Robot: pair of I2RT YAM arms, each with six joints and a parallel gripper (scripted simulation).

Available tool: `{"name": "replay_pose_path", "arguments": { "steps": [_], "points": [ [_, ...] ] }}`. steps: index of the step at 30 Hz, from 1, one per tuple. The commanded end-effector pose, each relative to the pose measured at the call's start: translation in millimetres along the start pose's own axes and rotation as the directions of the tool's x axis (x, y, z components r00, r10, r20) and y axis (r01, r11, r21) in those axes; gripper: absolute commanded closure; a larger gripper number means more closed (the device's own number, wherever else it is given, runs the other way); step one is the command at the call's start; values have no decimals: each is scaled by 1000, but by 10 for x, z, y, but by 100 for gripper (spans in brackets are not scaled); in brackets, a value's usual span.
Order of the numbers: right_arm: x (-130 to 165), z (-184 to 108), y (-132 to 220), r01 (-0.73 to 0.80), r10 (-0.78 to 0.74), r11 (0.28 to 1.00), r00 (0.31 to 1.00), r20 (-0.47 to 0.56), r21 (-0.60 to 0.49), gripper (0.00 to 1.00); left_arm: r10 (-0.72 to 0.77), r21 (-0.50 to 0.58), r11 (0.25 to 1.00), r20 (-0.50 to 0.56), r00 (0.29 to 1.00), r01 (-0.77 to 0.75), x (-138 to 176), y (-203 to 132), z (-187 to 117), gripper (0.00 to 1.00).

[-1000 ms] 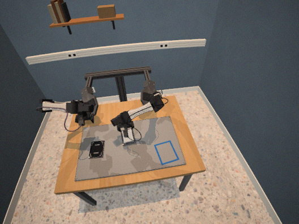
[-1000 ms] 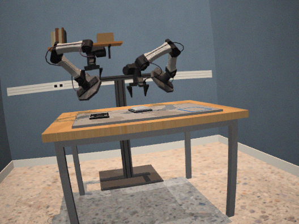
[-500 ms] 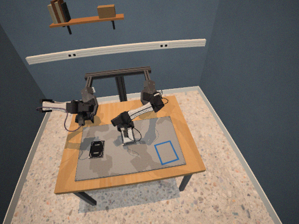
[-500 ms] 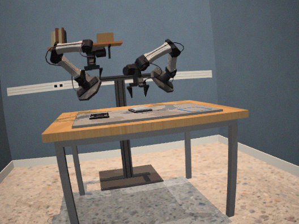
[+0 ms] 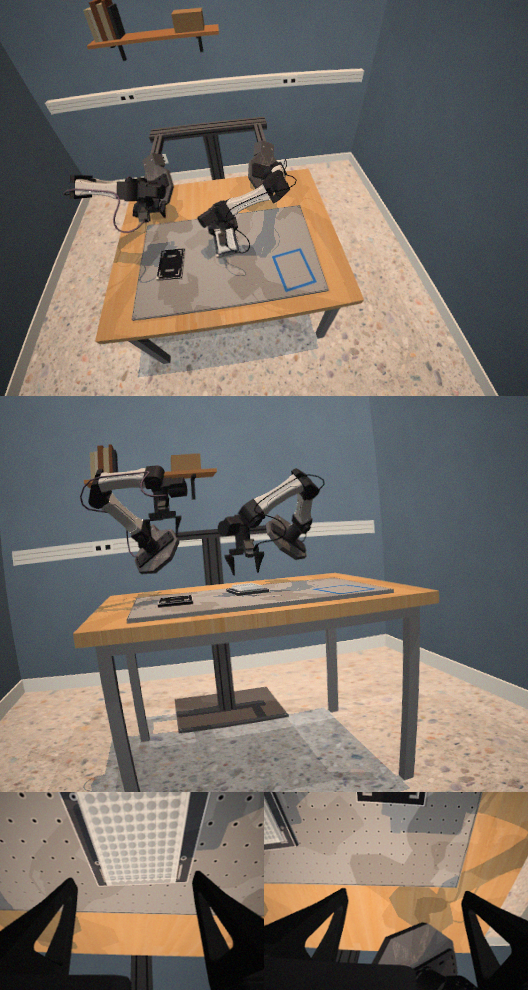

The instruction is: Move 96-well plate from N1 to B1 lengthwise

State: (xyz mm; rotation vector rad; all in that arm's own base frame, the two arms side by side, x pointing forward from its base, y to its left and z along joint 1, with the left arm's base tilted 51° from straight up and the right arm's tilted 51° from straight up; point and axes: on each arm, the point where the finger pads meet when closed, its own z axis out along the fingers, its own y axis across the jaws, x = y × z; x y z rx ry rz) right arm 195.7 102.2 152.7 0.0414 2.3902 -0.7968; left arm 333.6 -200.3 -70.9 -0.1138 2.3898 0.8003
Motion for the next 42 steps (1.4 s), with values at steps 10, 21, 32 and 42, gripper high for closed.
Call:
{"name": "replay_pose_path", "arguments": {
  "steps": [10,21,32,42],
  "points": [
    [10,-8,-4,4,-4,1000,1000,0,0,0,-8,-9,1000,7,1000,8,-37,1,277,0],
    [10,-8,-4,4,-4,1000,1000,0,0,0,-8,-9,1000,6,1000,8,-45,-3,459,0],
    [10,-8,-4,4,-4,1000,1000,0,0,0,-8,-9,1000,6,1000,8,-46,-3,608,0],
    [10,-8,-4,4,-4,1000,1000,0,0,0,-5,18,1000,28,1000,5,-87,-88,534,0]
  ]
}}
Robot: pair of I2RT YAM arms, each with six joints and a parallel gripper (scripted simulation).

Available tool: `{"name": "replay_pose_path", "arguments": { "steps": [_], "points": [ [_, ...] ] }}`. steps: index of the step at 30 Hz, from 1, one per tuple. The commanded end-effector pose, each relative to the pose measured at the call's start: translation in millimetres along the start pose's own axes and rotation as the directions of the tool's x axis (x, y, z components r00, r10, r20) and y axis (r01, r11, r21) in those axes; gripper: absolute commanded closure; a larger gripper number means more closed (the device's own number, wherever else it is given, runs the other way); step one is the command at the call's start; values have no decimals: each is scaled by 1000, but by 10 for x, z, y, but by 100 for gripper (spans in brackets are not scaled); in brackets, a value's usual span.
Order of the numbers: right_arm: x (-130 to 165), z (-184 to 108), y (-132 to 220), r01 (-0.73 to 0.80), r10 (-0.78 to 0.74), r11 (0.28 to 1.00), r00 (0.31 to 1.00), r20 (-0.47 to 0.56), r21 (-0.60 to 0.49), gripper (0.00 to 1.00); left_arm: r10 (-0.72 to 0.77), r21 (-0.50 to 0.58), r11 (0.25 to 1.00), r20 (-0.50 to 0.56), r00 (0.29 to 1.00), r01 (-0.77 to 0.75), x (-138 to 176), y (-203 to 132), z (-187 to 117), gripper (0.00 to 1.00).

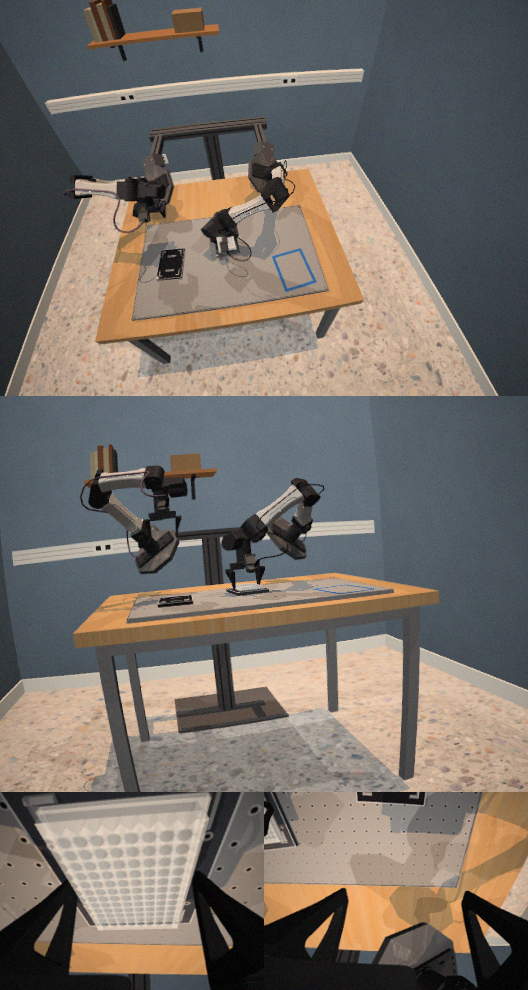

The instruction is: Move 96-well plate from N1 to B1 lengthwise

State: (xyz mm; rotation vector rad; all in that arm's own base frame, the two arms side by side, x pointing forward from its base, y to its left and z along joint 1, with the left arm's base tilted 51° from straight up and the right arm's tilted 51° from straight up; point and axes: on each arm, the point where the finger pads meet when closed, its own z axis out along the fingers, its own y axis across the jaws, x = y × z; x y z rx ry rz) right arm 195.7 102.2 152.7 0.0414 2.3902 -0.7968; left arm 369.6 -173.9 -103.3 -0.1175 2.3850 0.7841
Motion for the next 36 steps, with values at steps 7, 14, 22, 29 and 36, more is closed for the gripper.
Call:
{"name": "replay_pose_path", "arguments": {
  "steps": [7,14,22,29,36],
  "points": [
    [10,-8,-4,4,-4,1000,1000,0,0,0,3,16,1000,28,1000,-4,-13,-41,-52,0],
    [10,-8,-4,4,-4,1000,1000,0,0,0,-5,14,1000,16,1000,5,-18,-32,-32,0],
    [10,-8,-4,4,-4,1000,1000,0,0,0,-5,14,1000,16,1000,5,-13,-29,-32,0],
    [10,-8,-4,4,-4,1000,1000,0,0,0,-5,14,1000,16,1000,5,-7,-25,-32,0],
    [10,-8,-4,4,-4,1000,1000,0,0,0,-5,14,1000,16,1000,5,-3,-22,-32,0]
  ]
}}
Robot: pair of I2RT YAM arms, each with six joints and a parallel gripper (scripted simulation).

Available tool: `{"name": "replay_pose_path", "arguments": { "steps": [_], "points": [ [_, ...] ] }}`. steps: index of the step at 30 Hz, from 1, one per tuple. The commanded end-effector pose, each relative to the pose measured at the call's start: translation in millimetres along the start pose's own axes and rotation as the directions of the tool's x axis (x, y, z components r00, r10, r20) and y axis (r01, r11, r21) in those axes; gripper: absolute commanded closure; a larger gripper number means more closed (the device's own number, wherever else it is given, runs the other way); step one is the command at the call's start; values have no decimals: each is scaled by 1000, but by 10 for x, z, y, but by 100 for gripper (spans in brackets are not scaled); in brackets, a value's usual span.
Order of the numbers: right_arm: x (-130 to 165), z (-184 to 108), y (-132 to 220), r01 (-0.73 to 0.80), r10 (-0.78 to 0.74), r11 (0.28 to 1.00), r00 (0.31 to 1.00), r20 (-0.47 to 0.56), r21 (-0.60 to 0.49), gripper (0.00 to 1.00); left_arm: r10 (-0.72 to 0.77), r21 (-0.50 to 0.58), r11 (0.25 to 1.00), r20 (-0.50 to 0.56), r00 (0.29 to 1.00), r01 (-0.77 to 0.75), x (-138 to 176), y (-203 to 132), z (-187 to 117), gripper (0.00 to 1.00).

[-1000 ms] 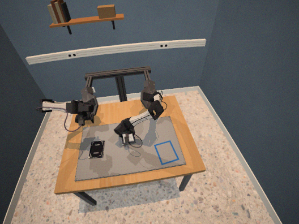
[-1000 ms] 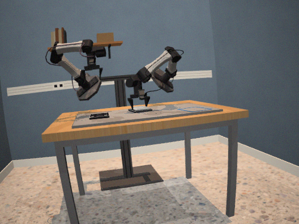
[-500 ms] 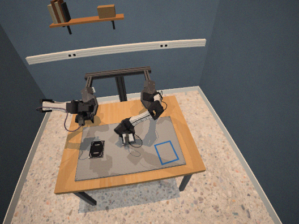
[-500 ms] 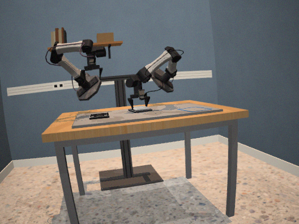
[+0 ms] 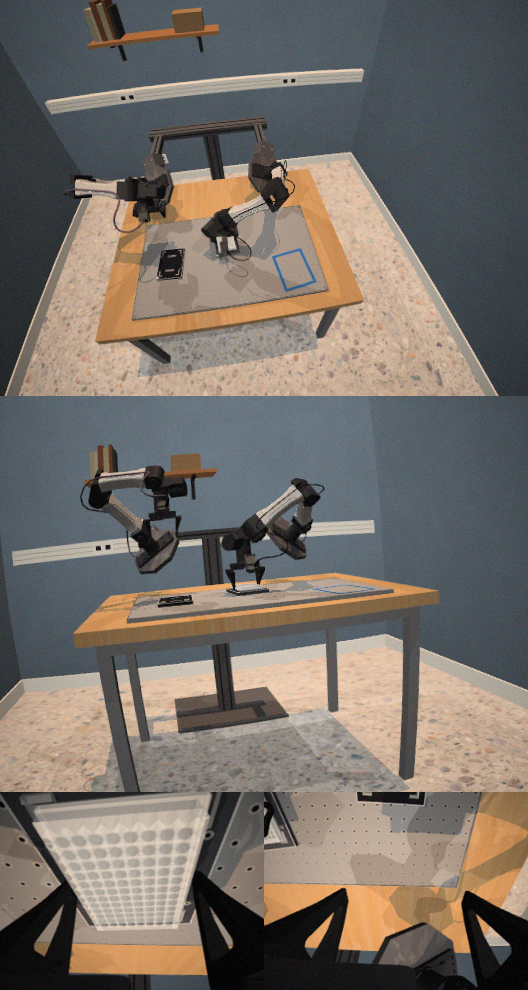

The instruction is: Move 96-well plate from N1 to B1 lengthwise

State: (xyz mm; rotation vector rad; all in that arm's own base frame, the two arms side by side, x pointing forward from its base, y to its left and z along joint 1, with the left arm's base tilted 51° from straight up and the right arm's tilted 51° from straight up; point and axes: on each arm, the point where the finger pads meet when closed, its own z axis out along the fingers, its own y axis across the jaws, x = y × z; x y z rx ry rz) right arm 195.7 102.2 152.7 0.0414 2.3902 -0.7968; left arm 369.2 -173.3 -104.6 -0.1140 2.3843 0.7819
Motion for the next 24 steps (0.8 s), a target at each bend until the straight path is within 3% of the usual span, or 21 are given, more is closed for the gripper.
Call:
{"name": "replay_pose_path", "arguments": {
  "steps": [1,10,11,24],
  "points": [
    [10,-8,-4,4,-4,1000,1000,0,0,0,-7,12,1000,14,1000,6,-14,-21,-40,0],
    [10,-8,-4,4,-4,1000,1000,0,0,0,-7,12,1000,14,1000,6,-7,-16,-40,0],
    [10,-8,-4,4,-4,1000,1000,0,0,0,-7,12,1000,14,1000,6,-7,-16,-40,100],
    [10,-8,-4,4,-4,1000,1000,0,0,0,-7,12,1000,14,1000,6,-7,-16,-40,100]
  ]
}}
